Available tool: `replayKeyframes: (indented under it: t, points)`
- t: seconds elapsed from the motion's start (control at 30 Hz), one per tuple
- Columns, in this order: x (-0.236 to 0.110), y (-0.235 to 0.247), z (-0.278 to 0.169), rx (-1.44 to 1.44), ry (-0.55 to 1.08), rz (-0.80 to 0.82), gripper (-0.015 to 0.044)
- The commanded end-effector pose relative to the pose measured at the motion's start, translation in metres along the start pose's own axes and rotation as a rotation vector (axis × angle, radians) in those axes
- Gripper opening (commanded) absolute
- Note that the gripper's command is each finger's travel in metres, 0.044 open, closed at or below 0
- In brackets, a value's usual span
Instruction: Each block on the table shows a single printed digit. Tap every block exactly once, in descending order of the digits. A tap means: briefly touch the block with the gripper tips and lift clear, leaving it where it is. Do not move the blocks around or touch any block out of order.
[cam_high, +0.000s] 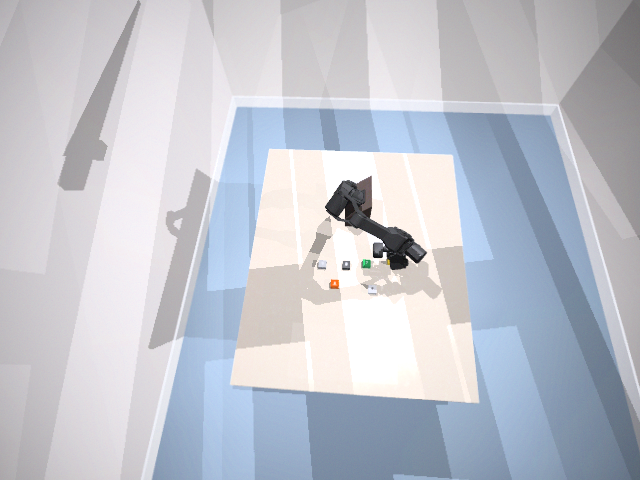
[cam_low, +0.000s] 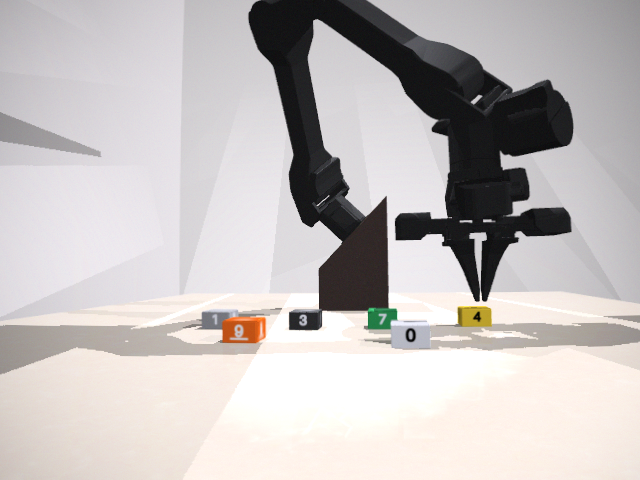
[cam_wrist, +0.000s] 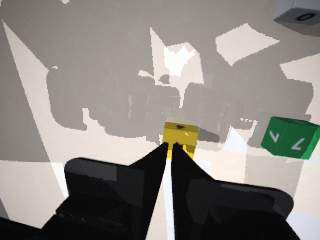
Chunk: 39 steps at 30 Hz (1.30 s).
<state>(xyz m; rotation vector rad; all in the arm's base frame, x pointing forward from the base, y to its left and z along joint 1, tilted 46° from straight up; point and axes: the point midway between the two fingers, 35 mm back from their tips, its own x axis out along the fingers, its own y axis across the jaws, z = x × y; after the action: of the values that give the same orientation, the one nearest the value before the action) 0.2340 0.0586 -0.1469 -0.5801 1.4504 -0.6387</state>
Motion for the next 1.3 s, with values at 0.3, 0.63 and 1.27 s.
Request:
replayKeyframes:
  t: [0.3,0.63,1.27]
  points:
    - [0.011,-0.002,-0.002,-0.007,0.006,-0.012,0.0020]
    - [-0.032,0.000,-0.001,-0.008,0.006,-0.009,0.0020]
    - [-0.108,-0.096,0.034,-0.015,0.004,0.009,0.0020]
